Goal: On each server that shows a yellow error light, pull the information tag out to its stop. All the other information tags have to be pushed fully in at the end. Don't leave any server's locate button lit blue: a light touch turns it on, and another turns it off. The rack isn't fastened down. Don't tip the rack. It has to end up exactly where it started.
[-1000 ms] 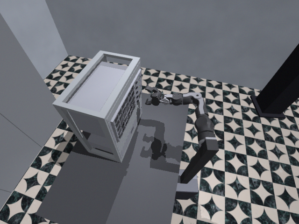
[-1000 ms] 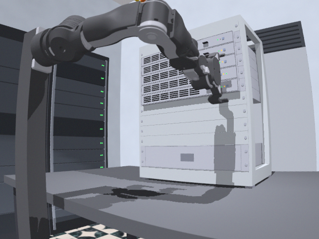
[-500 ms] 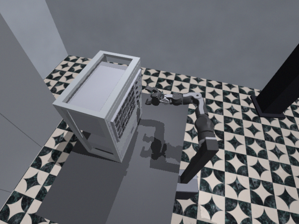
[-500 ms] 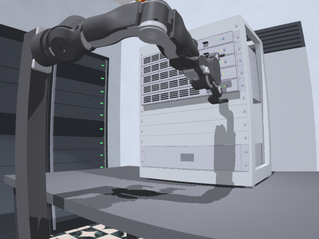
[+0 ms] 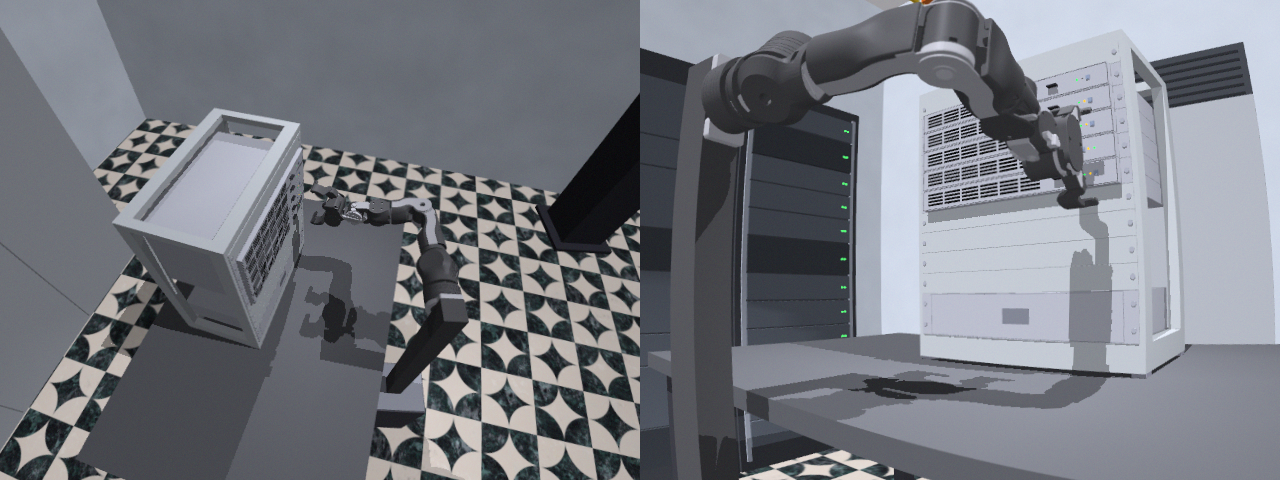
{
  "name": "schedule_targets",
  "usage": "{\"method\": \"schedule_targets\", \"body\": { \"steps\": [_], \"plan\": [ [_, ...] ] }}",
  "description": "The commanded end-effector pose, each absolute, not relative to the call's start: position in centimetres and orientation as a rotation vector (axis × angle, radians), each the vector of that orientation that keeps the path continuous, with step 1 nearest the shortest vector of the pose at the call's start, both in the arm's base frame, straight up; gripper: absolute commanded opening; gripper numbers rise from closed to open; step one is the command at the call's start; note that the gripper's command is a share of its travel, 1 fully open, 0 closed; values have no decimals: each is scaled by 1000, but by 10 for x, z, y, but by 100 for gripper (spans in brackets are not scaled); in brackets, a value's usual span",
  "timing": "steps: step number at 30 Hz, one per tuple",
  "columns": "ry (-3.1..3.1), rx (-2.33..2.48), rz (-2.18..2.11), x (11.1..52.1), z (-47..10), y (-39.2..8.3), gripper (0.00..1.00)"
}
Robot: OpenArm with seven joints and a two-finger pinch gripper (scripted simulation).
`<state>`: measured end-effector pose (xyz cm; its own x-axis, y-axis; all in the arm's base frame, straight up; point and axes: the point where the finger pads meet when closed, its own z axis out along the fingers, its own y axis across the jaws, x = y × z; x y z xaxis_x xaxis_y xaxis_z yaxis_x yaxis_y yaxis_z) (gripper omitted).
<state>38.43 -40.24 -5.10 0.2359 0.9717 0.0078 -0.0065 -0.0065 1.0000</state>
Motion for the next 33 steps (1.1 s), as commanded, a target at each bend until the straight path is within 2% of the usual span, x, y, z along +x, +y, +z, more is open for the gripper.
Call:
{"method": "schedule_targets", "body": {
  "steps": [1,17,26,33],
  "plan": [
    [1024,1309,1046,385,-49,-401,100],
    [1024,1309,1046,385,-49,-401,100],
    [1024,1309,1044,385,-8,-402,100],
    [1023,1309,1044,385,-5,-402,100]
  ]
}}
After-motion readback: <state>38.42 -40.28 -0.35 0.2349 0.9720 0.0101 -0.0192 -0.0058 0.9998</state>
